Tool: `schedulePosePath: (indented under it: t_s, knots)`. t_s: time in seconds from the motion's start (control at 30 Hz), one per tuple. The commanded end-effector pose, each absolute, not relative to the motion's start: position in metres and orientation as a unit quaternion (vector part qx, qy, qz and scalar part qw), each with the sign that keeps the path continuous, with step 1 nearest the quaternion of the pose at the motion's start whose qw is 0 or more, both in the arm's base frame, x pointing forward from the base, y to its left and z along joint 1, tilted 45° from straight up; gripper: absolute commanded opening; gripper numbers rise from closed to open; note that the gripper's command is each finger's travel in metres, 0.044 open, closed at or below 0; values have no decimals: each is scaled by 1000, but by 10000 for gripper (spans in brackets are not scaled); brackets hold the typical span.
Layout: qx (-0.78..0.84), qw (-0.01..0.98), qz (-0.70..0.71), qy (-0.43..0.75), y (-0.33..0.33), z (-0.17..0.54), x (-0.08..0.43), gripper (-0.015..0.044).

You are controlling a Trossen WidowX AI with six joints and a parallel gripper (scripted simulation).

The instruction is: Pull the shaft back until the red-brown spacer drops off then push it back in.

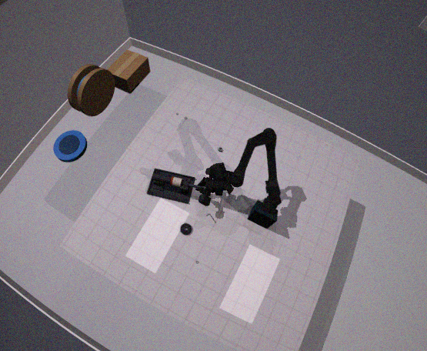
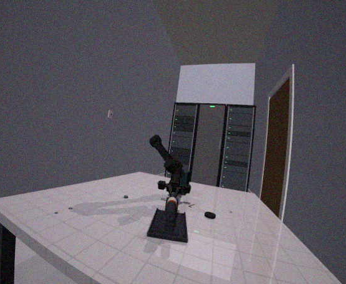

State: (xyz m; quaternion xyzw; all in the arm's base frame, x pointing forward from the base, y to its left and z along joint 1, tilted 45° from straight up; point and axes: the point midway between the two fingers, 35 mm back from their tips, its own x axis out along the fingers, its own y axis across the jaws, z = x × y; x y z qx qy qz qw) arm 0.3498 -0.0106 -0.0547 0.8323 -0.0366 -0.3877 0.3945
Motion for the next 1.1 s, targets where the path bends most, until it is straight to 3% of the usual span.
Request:
schedulePosePath:
  t_s: [0.0, 1.07]
  knots:
    - [832, 396, -388, -35, -10, -55, 348, 0]
    - [832, 396, -388, -35, -11, -54, 345, 0]
